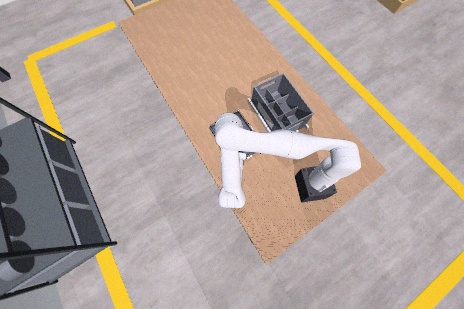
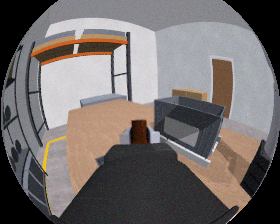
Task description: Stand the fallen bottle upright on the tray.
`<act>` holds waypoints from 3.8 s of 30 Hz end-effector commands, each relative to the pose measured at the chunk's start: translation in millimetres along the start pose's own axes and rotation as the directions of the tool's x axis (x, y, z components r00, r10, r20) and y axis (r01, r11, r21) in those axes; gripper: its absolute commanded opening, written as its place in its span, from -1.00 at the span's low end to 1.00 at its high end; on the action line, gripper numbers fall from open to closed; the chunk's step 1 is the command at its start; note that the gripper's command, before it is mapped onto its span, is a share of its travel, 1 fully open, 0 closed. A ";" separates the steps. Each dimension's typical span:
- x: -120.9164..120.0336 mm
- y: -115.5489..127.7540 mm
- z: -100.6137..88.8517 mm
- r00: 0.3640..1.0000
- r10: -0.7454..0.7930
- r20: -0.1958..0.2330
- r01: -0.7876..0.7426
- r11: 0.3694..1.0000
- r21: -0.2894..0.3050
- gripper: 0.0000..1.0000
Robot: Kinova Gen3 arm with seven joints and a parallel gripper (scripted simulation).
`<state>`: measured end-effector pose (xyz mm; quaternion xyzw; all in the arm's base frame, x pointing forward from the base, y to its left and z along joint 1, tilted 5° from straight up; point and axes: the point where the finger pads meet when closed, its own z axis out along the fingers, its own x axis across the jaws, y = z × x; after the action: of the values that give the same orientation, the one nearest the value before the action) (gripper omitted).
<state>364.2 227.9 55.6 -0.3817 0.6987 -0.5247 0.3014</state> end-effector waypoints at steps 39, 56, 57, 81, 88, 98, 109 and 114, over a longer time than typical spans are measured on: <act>-0.8 23.0 8.5 1.000 0.006 0.003 -0.006 1.000 -0.002 -1.00; -0.7 23.1 8.5 1.000 0.005 0.003 -0.005 1.000 -0.002 -1.00; -0.7 23.1 8.5 1.000 0.005 0.003 -0.005 1.000 -0.002 -1.00; -0.7 23.1 8.5 1.000 0.005 0.003 -0.005 1.000 -0.002 1.00; -0.7 23.1 8.5 1.000 0.005 0.003 -0.005 1.000 -0.002 1.00; -0.7 23.1 8.5 1.000 0.005 0.003 -0.005 1.000 -0.002 1.00; -0.7 23.1 8.5 1.000 0.005 0.003 -0.005 1.000 -0.002 1.00; -0.7 23.1 8.5 1.000 0.005 0.003 -0.005 1.000 -0.002 1.00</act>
<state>364.8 226.9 32.1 -0.3844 0.6972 -0.5256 0.3000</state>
